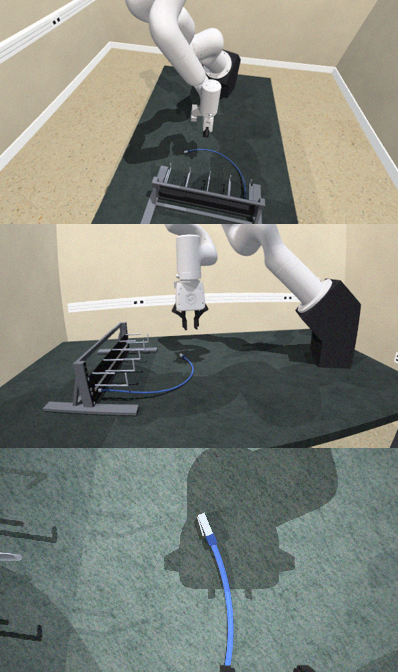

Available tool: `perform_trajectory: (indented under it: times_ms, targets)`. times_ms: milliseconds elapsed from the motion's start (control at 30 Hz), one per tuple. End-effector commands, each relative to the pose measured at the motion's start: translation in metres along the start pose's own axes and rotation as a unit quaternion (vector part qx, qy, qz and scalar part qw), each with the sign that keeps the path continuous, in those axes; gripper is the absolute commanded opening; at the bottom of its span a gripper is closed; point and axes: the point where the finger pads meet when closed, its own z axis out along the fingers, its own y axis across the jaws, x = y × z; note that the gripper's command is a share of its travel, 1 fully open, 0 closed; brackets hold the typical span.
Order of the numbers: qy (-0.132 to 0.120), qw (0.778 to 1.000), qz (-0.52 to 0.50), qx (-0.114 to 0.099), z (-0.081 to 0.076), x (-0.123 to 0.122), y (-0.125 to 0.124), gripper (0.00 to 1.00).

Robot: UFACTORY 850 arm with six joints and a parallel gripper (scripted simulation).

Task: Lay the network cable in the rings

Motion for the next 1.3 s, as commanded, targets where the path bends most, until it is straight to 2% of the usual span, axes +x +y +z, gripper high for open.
perform_trajectory:
  times_ms: [0, 233, 533, 600, 1100, 1167, 1267]
  targets:
    - [0.0, 1.0, 0.0, 0.0, 0.002, 0.0, 0.0, 0.35]
    - [0.0, 1.0, 0.0, 0.0, 0.009, 0.0, 0.0, 0.35]
    - [0.0, 1.0, 0.0, 0.0, 0.032, 0.0, 0.0, 0.35]
    - [0.0, 1.0, 0.0, 0.0, 0.032, 0.0, 0.0, 0.35]
    - [0.0, 1.0, 0.0, 0.0, 0.093, 0.0, 0.0, 0.35]
    - [0.0, 1.0, 0.0, 0.0, 0.093, 0.0, 0.0, 0.35]
    - [0.0, 1.0, 0.0, 0.0, 0.106, 0.0, 0.0, 0.35]
